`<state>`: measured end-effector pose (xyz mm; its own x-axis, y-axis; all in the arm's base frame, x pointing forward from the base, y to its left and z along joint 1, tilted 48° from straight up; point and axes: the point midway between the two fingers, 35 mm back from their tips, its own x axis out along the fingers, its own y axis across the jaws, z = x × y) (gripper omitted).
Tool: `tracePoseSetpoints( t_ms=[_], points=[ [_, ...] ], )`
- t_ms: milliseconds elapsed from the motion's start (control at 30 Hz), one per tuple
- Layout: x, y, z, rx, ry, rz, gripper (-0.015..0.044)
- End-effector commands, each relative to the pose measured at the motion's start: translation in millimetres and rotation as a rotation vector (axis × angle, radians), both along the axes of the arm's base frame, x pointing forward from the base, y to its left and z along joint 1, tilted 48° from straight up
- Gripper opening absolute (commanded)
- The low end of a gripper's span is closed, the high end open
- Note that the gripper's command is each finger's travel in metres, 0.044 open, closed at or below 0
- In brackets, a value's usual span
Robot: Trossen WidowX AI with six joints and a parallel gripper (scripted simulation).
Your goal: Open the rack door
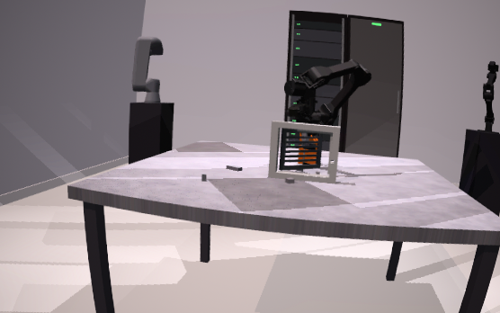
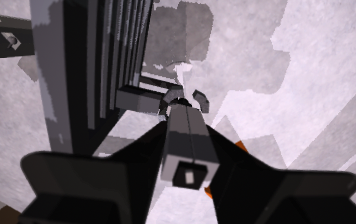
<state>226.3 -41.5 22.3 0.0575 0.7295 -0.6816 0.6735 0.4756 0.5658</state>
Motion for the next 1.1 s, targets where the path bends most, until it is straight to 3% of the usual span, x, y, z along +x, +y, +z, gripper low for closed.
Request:
tracePoseSetpoints(
  t_ms=[0,1067],
  points=[
    [-4,-5,-7,-0.005,-0.059,0.051,0.0025],
    [-24,-54,-60,-0.037,-0.394,0.366,0.0025]
  ],
)
